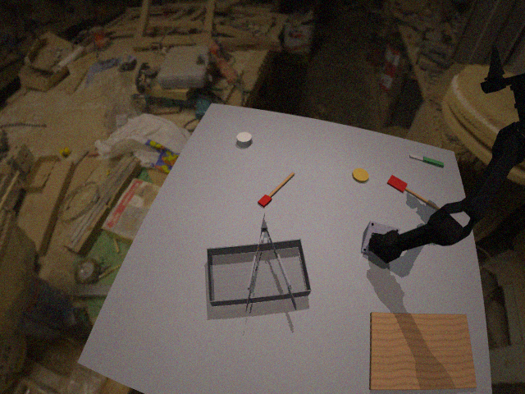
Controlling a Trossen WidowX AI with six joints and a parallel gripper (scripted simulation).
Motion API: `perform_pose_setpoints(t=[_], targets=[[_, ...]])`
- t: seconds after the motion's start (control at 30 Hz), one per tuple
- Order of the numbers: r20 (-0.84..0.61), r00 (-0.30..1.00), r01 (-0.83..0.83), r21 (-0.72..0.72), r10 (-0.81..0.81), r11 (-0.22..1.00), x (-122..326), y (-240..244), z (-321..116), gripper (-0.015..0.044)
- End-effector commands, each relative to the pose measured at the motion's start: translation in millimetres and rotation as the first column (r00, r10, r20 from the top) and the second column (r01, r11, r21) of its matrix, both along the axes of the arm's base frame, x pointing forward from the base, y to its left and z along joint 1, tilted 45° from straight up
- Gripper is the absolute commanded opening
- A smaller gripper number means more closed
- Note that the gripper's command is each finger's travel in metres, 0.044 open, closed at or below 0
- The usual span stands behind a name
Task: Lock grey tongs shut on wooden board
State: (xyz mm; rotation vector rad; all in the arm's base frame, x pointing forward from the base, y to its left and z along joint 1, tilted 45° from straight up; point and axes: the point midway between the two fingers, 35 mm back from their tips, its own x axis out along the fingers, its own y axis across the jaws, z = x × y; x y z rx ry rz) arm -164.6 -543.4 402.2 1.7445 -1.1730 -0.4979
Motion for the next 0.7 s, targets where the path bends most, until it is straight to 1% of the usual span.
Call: perform_pose_setpoints(t=[0.0,0.13,0.33,0.37,0.53,0.6,0.67], targets=[[-0.018,0.996,-0.089,0.035,0.09,0.995,63.1,-13.5,-6.4,0.044],[-0.067,0.986,-0.149,0.071,0.154,0.986,110.6,-18.6,-19.1,0.044],[-0.099,0.947,-0.285,0.177,0.305,0.942,204.7,-18.6,-46.4,0.044],[-0.127,0.939,-0.297,0.168,0.319,0.94,217.3,-16.7,-48.4,0.044],[-0.134,0.881,-0.41,0.266,0.454,0.873,293.4,0.9,-72.3,0.044],[-0.169,0.859,-0.431,0.269,0.483,0.861,314.4,11.2,-77.4,0.044],[-0.174,0.828,-0.469,0.308,0.533,0.828,341.2,22.8,-86.6,0.044]])
